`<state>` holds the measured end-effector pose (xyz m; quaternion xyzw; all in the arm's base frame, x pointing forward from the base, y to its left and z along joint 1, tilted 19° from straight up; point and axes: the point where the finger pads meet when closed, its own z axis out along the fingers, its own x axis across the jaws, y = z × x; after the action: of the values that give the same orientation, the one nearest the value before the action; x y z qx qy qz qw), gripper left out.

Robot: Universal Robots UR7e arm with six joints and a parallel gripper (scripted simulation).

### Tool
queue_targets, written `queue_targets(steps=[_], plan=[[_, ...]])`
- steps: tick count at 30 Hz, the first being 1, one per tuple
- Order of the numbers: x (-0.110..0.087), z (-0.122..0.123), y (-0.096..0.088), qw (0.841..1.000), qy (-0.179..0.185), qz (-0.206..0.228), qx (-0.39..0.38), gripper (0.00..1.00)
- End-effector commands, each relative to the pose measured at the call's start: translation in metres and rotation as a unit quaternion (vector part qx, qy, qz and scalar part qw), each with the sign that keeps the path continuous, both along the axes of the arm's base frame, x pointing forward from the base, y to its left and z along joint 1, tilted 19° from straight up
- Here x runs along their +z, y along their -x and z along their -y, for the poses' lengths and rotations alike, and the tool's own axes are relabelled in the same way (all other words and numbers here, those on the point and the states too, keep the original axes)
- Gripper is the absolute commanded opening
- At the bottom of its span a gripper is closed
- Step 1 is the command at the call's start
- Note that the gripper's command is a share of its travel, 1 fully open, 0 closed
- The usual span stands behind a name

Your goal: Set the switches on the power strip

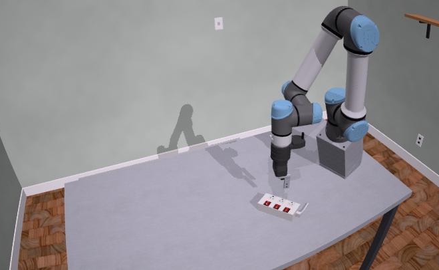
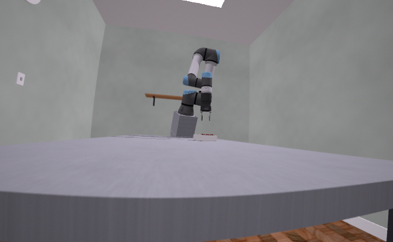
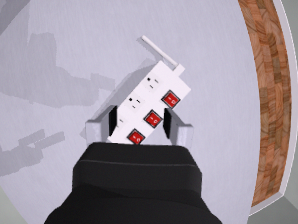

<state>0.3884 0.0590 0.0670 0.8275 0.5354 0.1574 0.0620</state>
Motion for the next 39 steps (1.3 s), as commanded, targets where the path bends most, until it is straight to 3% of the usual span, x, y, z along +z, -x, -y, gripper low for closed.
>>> queue_targets(steps=[1, 14, 26, 27, 39], plan=[[-0.006, -0.002, -0.008, 0.998, -0.015, -0.003, -0.059, 1.0], [-0.029, -0.008, -0.039, 0.956, -0.091, -0.017, -0.277, 1.0], [-0.033, -0.009, -0.045, 0.943, -0.104, -0.019, -0.315, 1.0], [-0.033, -0.009, -0.045, 0.943, -0.104, -0.019, -0.315, 0.0], [-0.033, -0.009, -0.045, 0.943, -0.104, -0.019, -0.315, 0.0]])
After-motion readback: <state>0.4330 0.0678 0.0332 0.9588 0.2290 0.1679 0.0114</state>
